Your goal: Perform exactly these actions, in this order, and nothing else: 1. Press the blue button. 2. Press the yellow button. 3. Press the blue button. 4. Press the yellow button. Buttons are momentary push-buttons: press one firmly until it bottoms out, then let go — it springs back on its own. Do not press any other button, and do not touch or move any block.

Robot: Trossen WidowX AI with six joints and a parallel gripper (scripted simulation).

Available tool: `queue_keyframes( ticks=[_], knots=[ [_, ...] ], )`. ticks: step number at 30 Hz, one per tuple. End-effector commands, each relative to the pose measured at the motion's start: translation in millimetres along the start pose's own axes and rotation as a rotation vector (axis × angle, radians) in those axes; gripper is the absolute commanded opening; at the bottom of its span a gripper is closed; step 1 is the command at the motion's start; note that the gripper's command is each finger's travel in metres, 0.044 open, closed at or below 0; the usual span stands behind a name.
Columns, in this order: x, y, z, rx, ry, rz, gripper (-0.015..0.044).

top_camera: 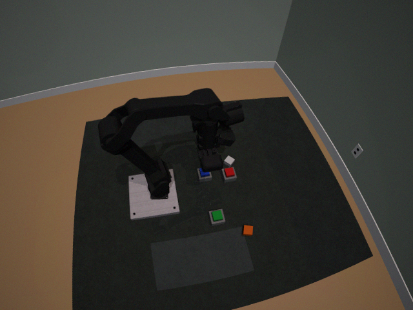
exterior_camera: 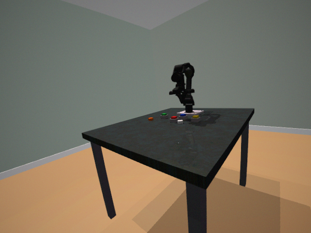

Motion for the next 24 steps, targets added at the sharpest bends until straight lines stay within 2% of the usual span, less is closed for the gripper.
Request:
queue_keyframes(
  ticks=[1, 11, 19, 24],
  knots=[
    [-6.2, 0.9, -0.5, -0.004, 0.008, -0.005, 0.0020],
    [-6.7, 119.8, 18.9, -0.004, 0.006, 0.005, 0.0020],
    [-4.5, 122.5, 18.7, -0.004, 0.007, 0.006, 0.0020],
    [47.3, 123.1, 18.7, -0.006, 0.006, 0.006, 0.0020]
  ],
)
Point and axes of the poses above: the point midway between the two fingers, 35 mm back from their tips, its own x axis out along the fingers, its own y axis across the jaws, z = x × y, the point moved 3 cm from there along -x, back along the fingers, and after that the axes turned 6 degrees about x, right-handed, at the moved point
